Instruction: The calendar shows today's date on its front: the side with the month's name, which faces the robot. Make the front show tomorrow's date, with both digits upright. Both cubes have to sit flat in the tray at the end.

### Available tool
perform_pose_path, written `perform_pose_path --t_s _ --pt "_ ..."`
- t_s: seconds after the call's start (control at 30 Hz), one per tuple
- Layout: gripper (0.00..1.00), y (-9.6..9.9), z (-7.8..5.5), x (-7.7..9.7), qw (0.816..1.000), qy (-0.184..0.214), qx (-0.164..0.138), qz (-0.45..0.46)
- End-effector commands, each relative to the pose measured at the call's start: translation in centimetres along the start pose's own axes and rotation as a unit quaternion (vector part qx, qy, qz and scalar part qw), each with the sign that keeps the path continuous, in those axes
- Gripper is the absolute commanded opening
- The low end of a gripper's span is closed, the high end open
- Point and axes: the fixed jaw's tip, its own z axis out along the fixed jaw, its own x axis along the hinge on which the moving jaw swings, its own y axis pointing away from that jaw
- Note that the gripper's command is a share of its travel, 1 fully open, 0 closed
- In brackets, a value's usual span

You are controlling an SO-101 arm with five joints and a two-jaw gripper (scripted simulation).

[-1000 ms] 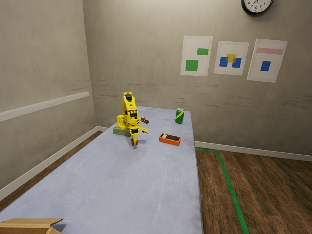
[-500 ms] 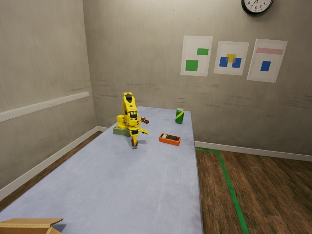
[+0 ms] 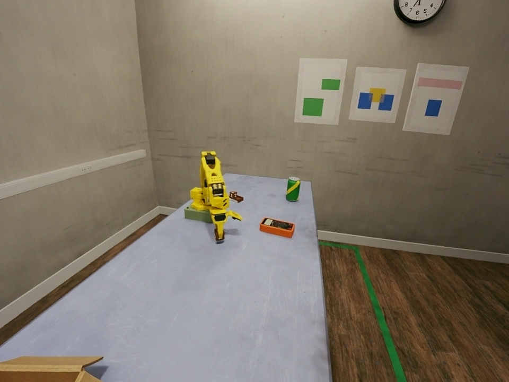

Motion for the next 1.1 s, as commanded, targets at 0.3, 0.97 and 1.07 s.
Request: perform_pose_path --t_s 0.3,0.97,1.07 --pt "0.0 0.4 0.7 0.2 1.0 -0.001 -0.009 0.001" --pt "0.0 0.4 1.5 0.2 1.0 -0.001 -0.009 0.001" --pt "0.0 0.4 1.6 0.2 1.0 -0.001 -0.009 0.001"
